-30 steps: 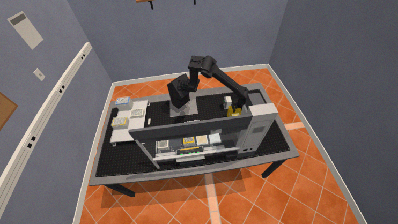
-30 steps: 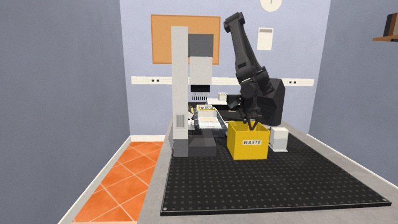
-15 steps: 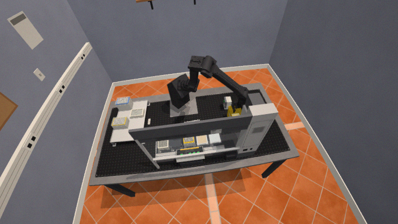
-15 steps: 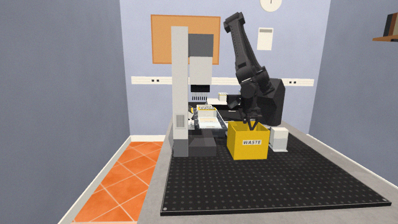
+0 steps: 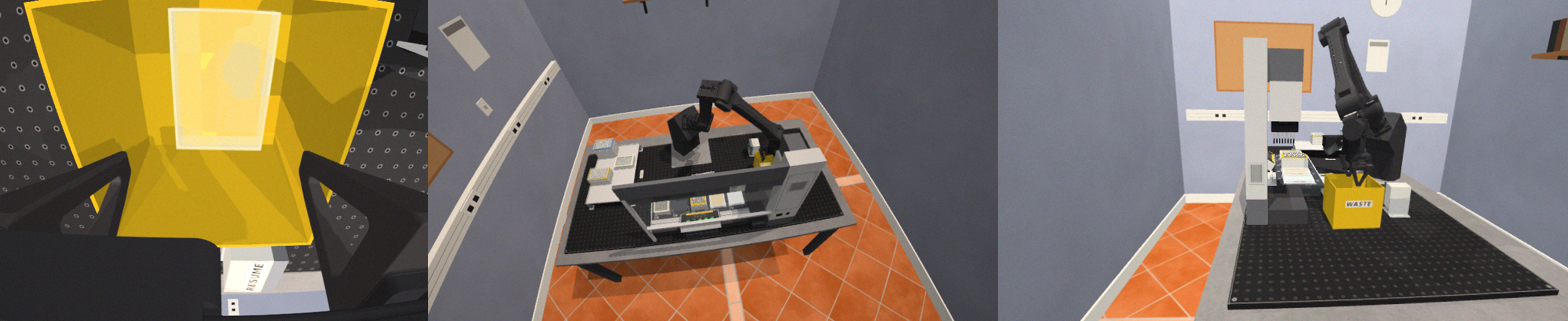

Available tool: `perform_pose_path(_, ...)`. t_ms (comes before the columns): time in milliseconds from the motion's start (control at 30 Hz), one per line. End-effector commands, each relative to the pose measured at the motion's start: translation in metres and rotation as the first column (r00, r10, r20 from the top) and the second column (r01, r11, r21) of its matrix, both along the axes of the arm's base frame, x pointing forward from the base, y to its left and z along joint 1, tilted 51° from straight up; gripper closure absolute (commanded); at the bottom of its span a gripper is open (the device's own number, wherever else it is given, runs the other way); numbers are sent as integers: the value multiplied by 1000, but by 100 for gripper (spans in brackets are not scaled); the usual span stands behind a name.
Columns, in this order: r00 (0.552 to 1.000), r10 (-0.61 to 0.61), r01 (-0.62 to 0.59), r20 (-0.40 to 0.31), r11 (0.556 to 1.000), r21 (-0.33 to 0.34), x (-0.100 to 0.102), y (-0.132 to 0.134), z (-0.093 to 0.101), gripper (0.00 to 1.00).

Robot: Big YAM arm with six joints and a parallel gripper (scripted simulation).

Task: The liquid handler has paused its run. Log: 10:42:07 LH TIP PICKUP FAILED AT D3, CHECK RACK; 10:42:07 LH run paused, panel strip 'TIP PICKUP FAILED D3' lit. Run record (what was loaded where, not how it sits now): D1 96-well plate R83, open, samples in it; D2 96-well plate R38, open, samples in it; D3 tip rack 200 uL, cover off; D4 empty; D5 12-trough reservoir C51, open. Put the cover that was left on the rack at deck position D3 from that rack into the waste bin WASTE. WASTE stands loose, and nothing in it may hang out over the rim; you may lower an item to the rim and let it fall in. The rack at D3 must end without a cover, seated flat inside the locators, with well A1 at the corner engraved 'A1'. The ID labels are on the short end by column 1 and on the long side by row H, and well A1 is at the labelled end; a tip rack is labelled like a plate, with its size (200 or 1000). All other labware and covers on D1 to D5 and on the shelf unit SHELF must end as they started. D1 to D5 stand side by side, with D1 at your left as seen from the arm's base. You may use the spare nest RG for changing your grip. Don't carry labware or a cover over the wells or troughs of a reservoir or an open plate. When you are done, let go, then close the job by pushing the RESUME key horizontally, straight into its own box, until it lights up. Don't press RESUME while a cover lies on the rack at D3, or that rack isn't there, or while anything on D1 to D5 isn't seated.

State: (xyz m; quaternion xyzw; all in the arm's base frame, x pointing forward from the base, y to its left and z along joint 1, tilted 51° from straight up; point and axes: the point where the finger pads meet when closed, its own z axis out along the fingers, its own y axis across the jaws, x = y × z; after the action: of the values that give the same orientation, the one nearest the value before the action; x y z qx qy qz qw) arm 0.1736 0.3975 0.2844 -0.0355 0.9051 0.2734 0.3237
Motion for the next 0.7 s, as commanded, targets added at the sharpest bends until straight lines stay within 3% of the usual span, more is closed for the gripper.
perform_pose_path(0, 1000, 7, -7, 9, 998, 59, -9, 0, 30, 0)
perform_pose_path(233, 1000, 7, -8, 11, 997, 74, -15, -4, 46, 0)
perform_pose_path(333, 1000, 7, -7, 10, 998, 66, -16, -4, 43, 0)
perform_pose_path(367, 1000, 7, -7, -1, 1000, 17, -16, -4, 21, 0)
perform_pose_path(433, 1000, 7, -7, 8, 998, 62, -19, -10, 42, 0)
perform_pose_path(500, 1000, 7, -7, 11, 997, 76, -20, -9, 52, 0)
perform_pose_path(667, 1000, 7, -7, 10, 997, 76, -25, -14, 58, 0)
